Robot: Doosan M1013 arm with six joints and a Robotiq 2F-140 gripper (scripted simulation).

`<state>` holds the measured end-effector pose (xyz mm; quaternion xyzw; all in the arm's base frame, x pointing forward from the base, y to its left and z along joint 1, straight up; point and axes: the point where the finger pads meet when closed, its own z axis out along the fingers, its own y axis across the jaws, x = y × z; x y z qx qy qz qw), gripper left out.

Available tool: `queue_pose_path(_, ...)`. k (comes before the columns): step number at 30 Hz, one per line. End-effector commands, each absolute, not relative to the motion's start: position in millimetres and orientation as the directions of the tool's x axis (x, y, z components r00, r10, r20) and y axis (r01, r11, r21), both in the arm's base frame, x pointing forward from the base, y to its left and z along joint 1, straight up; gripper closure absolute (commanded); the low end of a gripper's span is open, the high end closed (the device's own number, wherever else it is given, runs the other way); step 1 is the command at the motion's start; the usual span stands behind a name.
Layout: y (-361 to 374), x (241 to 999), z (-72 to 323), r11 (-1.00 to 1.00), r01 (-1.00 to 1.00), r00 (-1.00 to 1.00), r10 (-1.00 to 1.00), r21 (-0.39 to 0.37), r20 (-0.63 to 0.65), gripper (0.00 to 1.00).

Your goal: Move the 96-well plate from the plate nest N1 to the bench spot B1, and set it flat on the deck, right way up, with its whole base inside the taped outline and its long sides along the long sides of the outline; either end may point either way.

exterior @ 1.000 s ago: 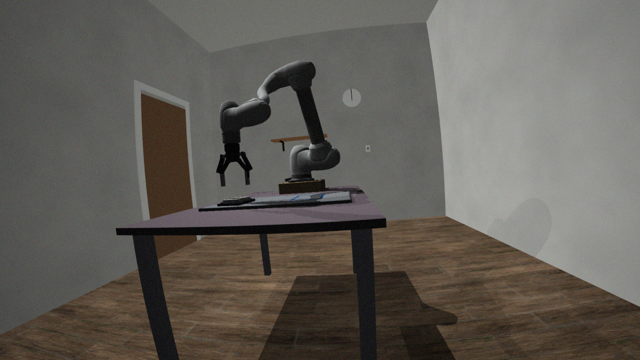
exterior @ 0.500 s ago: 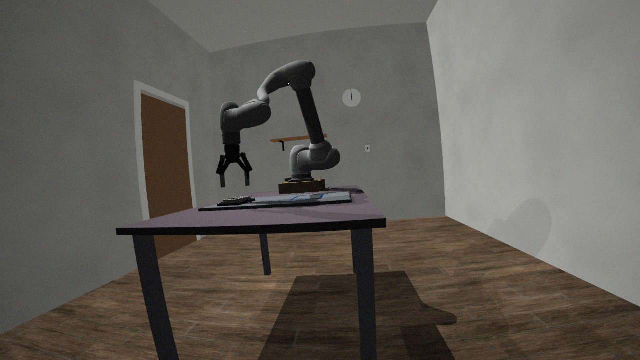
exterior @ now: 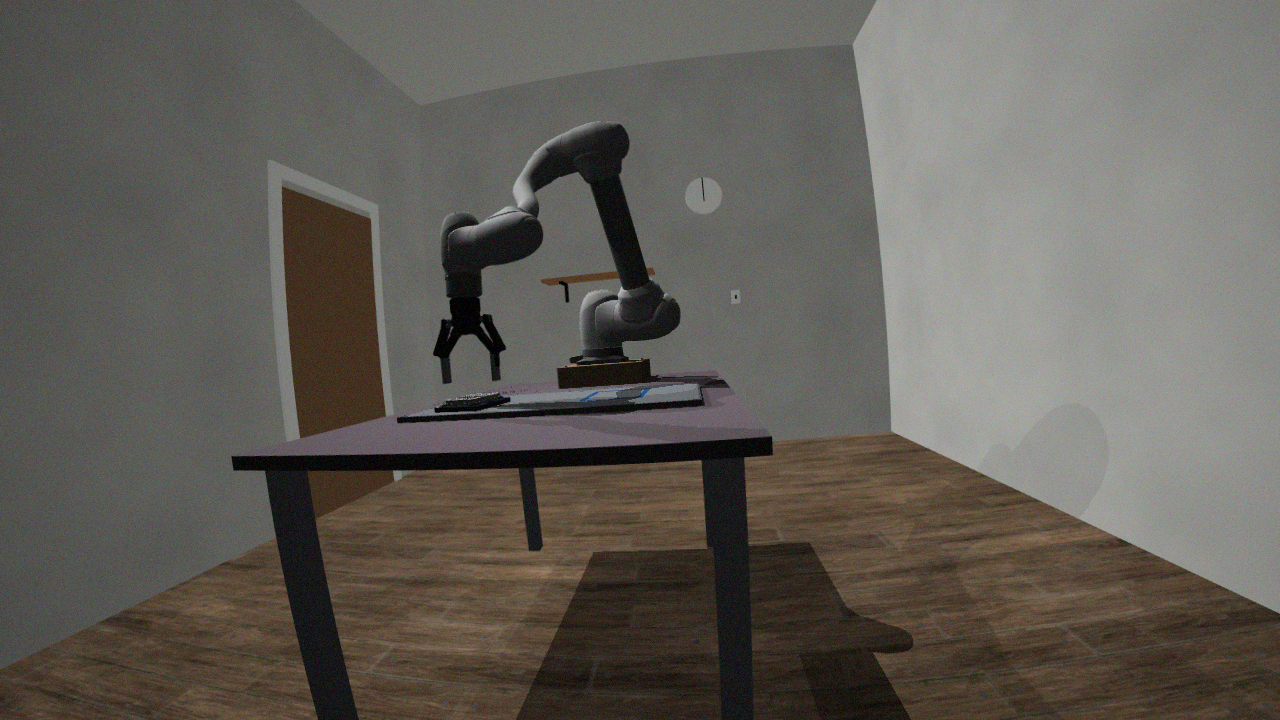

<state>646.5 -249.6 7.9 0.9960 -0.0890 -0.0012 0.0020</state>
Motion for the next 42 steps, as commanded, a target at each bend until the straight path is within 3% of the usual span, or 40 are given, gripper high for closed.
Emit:
queue_pose_path(1,-249,646,-1,-0.984,-0.179,0.984,-0.179,-0.001,-0.004,0.00)
queue_pose_path(17,-249,646,-25,-0.984,-0.179,0.984,-0.179,-0.001,-0.004,0.00)
queue_pose_path(42,-249,646,-25,-0.984,-0.179,0.984,-0.179,-0.001,-0.004,0.00)
